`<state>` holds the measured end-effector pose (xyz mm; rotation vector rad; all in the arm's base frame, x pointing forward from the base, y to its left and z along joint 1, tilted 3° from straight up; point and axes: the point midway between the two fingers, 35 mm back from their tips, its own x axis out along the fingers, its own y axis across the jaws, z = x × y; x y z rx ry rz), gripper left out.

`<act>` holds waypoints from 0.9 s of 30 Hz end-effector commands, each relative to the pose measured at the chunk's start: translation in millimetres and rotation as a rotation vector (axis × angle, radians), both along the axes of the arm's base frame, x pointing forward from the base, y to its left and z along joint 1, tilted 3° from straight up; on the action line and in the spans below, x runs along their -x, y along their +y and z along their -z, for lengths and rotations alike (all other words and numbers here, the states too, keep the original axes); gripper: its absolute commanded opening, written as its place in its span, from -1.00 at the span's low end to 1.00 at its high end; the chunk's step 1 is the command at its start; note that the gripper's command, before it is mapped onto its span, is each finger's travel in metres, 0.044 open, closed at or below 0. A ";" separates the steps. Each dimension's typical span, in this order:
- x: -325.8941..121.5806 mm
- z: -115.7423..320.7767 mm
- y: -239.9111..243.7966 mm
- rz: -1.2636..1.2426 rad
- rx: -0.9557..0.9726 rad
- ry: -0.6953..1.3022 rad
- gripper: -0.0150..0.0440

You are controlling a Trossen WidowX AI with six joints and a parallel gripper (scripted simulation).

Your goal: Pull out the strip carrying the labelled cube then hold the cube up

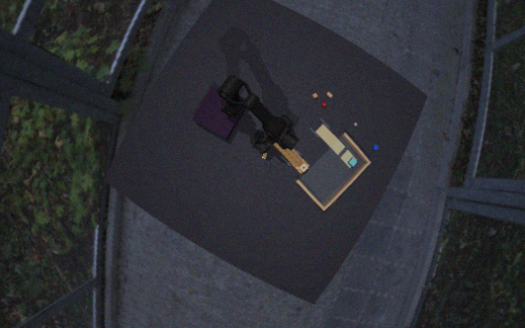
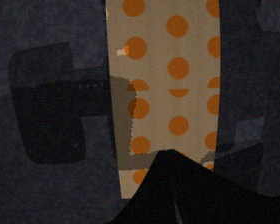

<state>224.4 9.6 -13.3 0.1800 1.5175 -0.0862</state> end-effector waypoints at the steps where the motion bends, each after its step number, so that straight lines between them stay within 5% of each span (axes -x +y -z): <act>1: 16.8 6.3 1.9 -0.001 -0.002 0.038 -0.49; 27: 35.5 6.5 5.8 -0.001 -0.002 0.040 -0.49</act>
